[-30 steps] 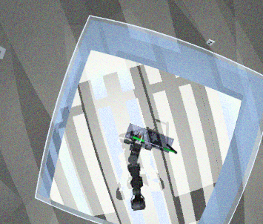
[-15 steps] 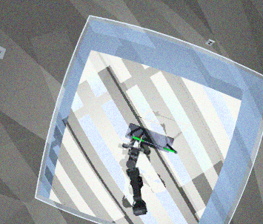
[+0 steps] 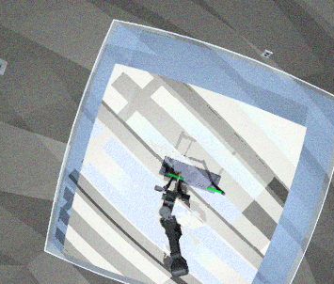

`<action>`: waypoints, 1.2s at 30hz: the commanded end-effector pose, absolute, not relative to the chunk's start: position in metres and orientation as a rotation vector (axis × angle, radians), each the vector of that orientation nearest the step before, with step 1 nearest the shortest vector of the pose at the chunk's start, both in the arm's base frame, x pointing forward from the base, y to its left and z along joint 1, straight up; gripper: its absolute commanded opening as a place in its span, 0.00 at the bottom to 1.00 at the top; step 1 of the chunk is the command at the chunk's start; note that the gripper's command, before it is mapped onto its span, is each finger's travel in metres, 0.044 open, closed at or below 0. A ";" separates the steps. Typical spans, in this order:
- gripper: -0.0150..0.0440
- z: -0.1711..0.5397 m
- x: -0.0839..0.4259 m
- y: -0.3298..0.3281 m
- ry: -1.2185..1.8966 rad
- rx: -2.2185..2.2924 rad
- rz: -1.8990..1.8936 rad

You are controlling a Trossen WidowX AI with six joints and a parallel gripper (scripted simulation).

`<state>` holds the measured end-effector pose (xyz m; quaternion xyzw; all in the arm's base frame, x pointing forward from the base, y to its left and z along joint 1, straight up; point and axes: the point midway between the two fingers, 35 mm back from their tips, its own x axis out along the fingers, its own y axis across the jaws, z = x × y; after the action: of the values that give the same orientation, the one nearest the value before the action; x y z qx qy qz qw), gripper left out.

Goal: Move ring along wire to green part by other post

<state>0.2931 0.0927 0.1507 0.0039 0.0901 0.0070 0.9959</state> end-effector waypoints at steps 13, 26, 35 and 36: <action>0.57 0.151 0.292 0.093 0.179 0.009 0.014; 1.00 0.159 0.244 0.090 0.182 0.009 0.014; 1.00 0.159 0.244 0.090 0.182 0.009 0.014; 1.00 0.159 0.244 0.090 0.182 0.009 0.014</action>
<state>0.2440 0.0912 0.1589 0.0028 0.0908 0.0102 0.9958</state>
